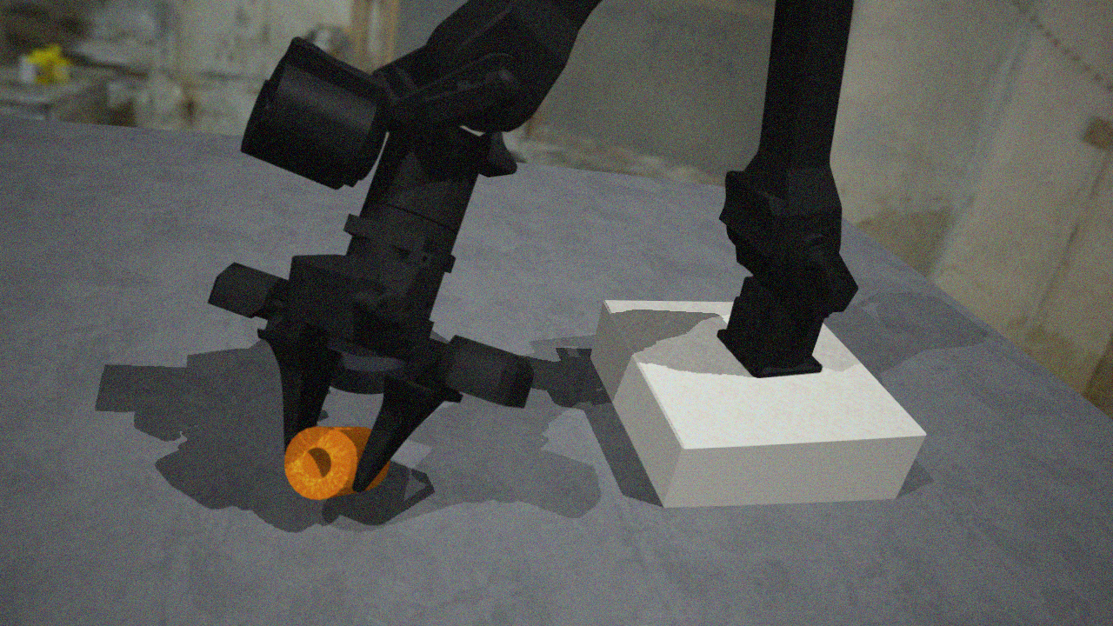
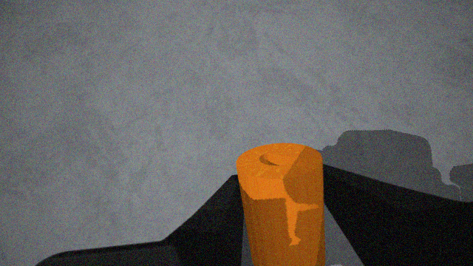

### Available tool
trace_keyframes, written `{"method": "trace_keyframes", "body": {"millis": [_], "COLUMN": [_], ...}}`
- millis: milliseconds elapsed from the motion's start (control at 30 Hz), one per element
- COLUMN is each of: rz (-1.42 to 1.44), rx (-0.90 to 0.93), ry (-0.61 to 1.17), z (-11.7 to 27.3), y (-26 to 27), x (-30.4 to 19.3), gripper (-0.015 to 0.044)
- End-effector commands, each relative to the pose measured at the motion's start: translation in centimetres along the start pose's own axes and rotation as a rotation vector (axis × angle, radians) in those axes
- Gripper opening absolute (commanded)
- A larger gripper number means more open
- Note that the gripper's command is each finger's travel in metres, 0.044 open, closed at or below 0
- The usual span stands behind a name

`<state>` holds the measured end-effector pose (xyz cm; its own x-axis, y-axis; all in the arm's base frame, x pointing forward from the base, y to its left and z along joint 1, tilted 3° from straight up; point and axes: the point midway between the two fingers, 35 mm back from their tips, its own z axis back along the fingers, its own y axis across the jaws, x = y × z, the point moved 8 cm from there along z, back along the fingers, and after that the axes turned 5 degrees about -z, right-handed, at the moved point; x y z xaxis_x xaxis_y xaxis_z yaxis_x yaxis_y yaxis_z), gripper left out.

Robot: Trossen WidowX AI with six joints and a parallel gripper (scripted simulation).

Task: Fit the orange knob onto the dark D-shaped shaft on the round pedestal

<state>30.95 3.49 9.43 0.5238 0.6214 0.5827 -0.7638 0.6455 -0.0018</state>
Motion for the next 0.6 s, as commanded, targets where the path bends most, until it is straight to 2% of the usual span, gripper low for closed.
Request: {"method": "trace_keyframes", "body": {"millis": [0,567], "rz": [0.002,0.001], "rx": [0.006,0.031], "ry": [-0.058,-0.348], "z": [0.3,0.7], "y": [-0.1,-0.4], "x": [-0.8,-4.8], "gripper": [0.0181,0.0181]}}
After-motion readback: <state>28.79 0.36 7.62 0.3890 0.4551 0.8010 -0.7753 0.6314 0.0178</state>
